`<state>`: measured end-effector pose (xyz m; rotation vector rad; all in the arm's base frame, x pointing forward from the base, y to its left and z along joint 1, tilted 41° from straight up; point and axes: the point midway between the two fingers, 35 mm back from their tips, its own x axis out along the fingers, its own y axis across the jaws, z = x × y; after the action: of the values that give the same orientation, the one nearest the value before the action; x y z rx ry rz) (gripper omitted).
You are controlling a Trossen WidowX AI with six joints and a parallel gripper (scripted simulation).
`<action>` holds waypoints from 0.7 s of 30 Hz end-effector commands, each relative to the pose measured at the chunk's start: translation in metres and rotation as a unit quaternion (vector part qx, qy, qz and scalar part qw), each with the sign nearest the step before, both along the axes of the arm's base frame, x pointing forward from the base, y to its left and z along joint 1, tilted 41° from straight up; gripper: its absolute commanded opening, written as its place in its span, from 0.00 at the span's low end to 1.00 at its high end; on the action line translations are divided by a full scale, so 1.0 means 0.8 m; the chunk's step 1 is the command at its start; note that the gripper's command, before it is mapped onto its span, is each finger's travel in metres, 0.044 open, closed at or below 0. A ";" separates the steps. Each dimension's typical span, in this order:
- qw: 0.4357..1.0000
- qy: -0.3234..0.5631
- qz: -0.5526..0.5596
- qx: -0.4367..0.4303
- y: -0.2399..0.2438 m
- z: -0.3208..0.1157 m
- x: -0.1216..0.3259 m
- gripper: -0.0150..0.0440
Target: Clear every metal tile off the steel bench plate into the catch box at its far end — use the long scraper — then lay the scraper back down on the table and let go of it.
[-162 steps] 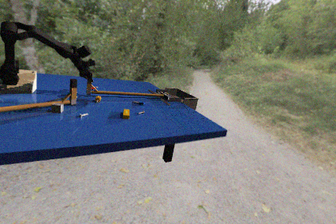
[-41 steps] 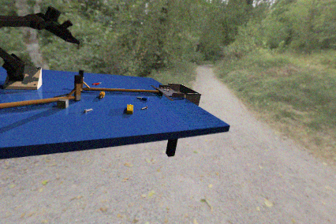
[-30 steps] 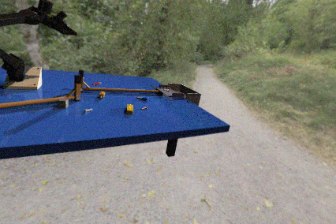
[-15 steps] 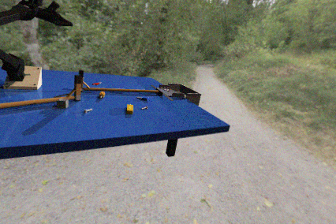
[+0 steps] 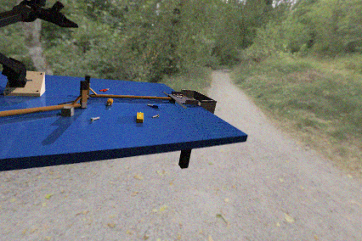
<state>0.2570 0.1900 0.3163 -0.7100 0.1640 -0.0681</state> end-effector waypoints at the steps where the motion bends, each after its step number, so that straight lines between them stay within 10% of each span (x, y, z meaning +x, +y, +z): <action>1: 1.000 -0.001 -0.002 -0.001 0.000 0.001 0.000 1.00; 21: 0.999 0.024 -0.029 -0.013 -0.021 -0.028 0.023 1.00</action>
<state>0.2690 0.1786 0.3066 -0.7191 0.2005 -0.1009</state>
